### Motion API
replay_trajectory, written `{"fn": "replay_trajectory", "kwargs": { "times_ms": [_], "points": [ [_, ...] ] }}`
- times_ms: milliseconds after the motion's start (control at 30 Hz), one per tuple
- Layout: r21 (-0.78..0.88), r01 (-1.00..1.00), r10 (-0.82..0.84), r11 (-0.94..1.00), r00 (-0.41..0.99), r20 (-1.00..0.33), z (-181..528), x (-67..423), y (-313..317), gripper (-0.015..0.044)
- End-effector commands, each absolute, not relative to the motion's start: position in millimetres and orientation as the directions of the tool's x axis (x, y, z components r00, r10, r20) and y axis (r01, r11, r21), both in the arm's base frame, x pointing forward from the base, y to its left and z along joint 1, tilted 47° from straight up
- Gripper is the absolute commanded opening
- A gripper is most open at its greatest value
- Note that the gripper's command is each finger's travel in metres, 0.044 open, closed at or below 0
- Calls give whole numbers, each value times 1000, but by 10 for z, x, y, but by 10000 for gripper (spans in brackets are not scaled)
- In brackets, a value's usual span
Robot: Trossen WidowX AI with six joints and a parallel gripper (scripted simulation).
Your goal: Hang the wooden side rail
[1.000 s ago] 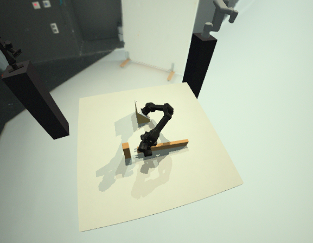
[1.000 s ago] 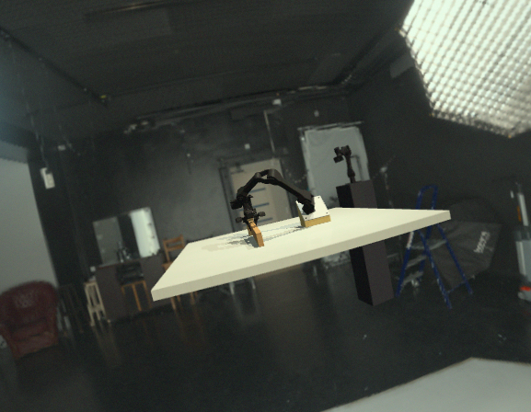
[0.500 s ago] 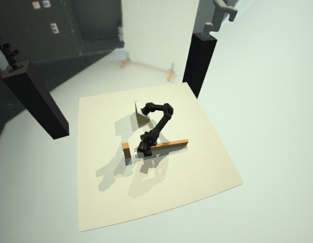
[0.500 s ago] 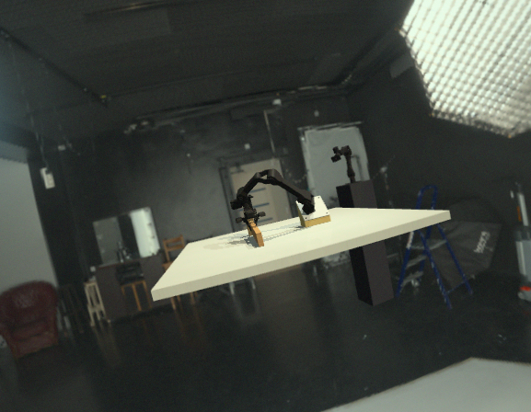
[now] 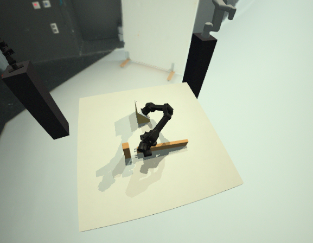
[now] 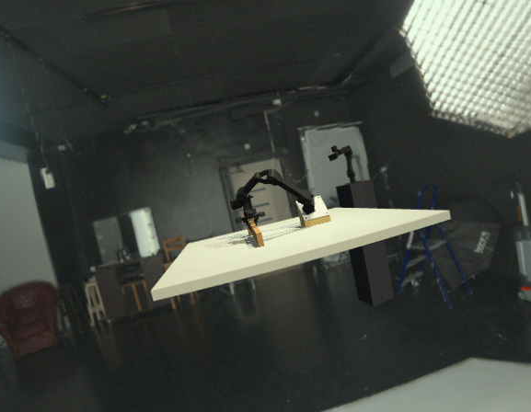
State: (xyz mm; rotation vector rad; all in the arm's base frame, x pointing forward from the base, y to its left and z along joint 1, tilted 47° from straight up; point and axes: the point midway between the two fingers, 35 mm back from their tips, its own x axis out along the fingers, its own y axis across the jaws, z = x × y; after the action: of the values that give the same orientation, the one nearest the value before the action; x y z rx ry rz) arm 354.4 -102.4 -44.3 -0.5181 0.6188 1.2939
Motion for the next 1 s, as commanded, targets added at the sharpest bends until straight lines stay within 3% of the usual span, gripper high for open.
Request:
{"fn": "replay_trajectory", "kwargs": {
  "times_ms": [0, 967],
  "points": [
    [-19, -977, 707, 213, 168, -687, -431, 3546, -1106, 0],
    [-19, -977, 706, 213, 168, -688, -453, 3544, -1125, 0]
  ]
}}
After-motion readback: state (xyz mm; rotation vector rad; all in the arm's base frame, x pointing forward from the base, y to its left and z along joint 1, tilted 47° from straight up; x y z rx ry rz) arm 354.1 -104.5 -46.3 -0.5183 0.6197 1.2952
